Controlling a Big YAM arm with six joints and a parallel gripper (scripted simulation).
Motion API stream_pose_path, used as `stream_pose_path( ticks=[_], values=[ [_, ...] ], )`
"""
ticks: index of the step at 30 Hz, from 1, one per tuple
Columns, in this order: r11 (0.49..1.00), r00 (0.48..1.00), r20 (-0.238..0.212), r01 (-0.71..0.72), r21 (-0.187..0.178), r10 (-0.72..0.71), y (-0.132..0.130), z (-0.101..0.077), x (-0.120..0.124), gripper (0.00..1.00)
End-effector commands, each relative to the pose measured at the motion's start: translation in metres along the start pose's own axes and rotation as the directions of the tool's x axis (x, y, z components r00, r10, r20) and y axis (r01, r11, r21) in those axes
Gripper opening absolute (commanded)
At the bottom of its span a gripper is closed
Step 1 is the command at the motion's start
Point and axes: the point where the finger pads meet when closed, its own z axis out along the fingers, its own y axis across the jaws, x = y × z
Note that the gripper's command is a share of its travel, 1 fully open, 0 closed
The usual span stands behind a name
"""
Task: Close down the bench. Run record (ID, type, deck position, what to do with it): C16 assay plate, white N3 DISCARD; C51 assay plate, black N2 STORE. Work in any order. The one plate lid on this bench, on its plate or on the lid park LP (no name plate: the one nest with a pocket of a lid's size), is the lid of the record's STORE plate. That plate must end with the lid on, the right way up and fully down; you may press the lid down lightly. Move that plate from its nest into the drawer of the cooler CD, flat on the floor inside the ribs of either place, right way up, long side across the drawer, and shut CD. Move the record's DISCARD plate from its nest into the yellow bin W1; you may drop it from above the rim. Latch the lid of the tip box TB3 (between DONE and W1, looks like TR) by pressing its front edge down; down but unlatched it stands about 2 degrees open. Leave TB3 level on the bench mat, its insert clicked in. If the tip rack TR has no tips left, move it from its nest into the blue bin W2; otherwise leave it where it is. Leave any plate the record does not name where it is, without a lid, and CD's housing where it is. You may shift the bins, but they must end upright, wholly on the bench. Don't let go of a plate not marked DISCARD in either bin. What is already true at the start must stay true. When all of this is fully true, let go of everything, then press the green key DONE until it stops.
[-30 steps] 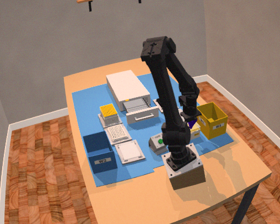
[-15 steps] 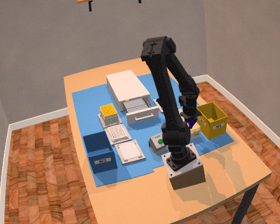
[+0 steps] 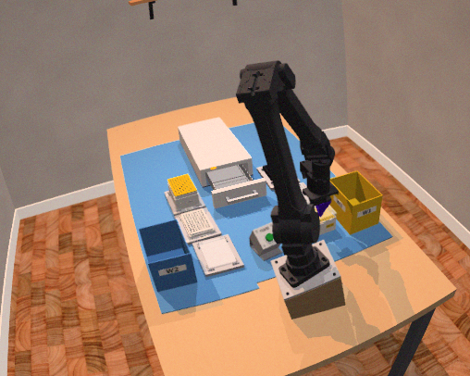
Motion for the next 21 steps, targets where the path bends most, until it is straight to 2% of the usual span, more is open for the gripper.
stream_pose_path(
  ticks=[1, 21],
  values=[
    [1.0, 1.0, 0.001, 0.009, -0.002, -0.009, 0.0019, 0.0124, -0.0029, 0.0],
    [1.0, 1.0, 0.001, 0.008, -0.002, -0.008, 0.002, 0.0145, -0.0029, 0.0]
  ],
)
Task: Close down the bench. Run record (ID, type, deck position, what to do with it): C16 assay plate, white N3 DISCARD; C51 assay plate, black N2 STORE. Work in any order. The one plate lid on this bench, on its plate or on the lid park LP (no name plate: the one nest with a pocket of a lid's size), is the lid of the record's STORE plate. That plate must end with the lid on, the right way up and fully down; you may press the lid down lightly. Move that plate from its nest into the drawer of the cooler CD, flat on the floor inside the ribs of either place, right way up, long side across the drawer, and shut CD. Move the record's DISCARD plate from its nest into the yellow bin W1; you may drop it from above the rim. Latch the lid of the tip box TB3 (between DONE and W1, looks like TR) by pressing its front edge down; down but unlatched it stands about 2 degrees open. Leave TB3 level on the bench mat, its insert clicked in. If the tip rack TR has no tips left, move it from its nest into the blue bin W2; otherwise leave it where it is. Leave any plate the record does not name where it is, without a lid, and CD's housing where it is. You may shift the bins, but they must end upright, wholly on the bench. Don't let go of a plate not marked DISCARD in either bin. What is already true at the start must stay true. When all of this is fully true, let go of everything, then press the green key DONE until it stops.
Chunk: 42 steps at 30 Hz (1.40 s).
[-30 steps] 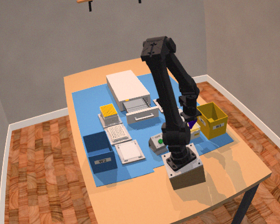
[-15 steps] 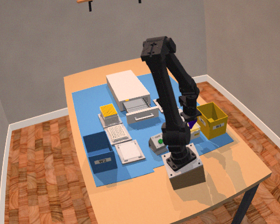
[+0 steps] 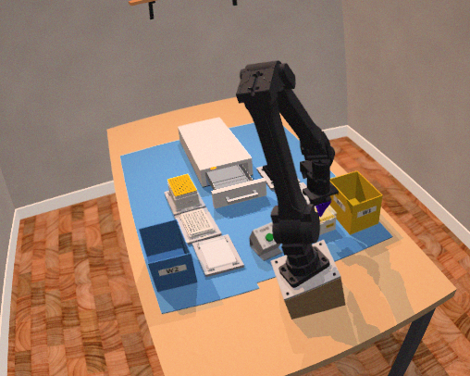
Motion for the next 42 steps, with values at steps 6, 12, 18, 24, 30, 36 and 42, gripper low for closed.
stream_pose_path(
  ticks=[6, 12, 18, 24, 30, 36, 42],
  values=[
    [1.0, 1.0, 0.0, 0.009, -0.003, -0.009, 0.002, 0.014, -0.003, 0.0],
    [1.0, 1.0, 0.0, 0.009, -0.003, -0.009, 0.002, 0.014, -0.003, 0.0],
    [1.0, 1.0, 0.0, 0.009, -0.003, -0.009, 0.002, 0.014, -0.003, 0.0],
    [1.0, 1.0, 0.0, 0.009, -0.003, -0.009, 0.002, 0.014, -0.003, 0.0],
    [1.0, 1.0, 0.0, 0.009, -0.003, -0.009, 0.002, 0.014, -0.003, 0.0],
    [1.0, 1.0, 0.0, 0.009, -0.003, -0.009, 0.002, 0.014, -0.003, 0.0],
    [1.0, 1.0, 0.003, 0.021, 0.0, -0.021, -0.004, -0.002, -0.009, 0.0]
  ],
)
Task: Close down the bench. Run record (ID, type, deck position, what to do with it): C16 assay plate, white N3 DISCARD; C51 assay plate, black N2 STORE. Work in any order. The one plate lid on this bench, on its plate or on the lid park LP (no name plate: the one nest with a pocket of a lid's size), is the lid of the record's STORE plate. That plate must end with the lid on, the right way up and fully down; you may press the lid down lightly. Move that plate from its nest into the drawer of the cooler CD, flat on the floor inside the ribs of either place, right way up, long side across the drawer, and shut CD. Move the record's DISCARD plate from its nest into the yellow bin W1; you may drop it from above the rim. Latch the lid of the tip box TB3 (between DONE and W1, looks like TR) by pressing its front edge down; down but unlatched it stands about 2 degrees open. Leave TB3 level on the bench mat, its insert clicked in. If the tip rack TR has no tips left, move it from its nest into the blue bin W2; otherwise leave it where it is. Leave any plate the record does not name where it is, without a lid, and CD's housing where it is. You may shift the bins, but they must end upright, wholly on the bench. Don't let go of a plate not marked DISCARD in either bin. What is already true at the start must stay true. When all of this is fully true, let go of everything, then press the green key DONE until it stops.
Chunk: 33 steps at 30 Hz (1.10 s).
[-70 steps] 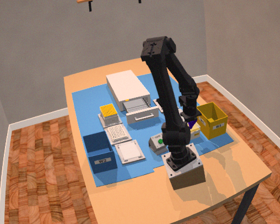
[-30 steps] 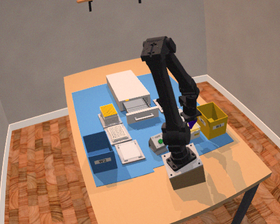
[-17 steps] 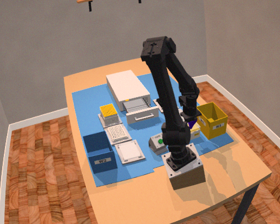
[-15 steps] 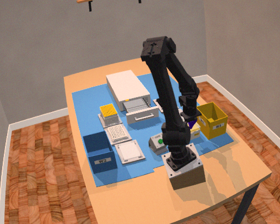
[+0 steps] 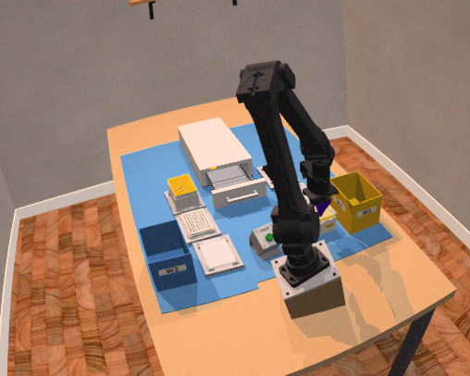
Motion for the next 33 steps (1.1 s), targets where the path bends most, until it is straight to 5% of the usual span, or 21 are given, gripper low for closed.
stream_pose_path(
  ticks=[1, 33],
  values=[
    [1.0, 1.0, 0.02, 0.018, 0.015, -0.018, -0.009, -0.01, -0.014, 0.0],
    [0.999, 0.999, 0.045, 0.012, 0.041, -0.013, -0.017, -0.079, -0.018, 0.0]
  ],
)
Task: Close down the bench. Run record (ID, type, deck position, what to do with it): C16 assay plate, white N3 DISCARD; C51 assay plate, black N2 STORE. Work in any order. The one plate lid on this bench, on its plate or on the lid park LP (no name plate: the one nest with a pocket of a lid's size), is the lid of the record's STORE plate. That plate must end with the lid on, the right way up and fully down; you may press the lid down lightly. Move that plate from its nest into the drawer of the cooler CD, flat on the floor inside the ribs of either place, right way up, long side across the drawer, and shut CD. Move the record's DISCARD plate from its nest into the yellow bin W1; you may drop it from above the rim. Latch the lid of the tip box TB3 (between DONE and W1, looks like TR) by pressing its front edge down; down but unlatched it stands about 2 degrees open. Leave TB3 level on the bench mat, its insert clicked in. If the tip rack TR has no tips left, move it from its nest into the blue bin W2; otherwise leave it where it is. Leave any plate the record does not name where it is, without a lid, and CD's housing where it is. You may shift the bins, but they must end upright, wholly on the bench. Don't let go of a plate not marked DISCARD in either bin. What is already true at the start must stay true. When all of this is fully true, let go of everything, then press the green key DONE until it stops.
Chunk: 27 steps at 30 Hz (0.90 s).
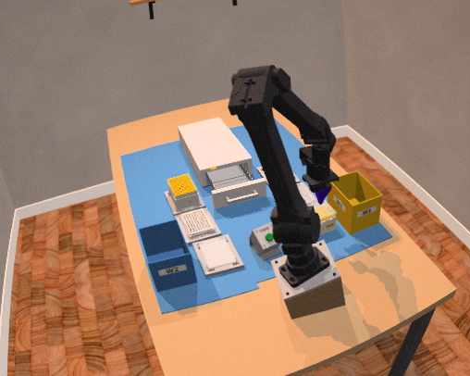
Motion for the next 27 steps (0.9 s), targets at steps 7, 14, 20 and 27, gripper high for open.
stream_pose_path(
  ticks=[7, 14, 20, 27],
  values=[
    [0.999, 0.999, 0.04, 0.013, 0.038, -0.014, -0.016, -0.032, -0.022, 0.0],
    [0.998, 0.998, 0.057, 0.01, 0.054, -0.013, -0.02, -0.054, -0.021, 0.0],
    [0.999, 0.999, 0.035, 0.007, 0.033, -0.008, -0.012, -0.04, -0.015, 0.0],
    [0.999, 0.999, 0.035, 0.007, 0.033, -0.008, -0.012, -0.04, -0.015, 0.0]
  ],
)
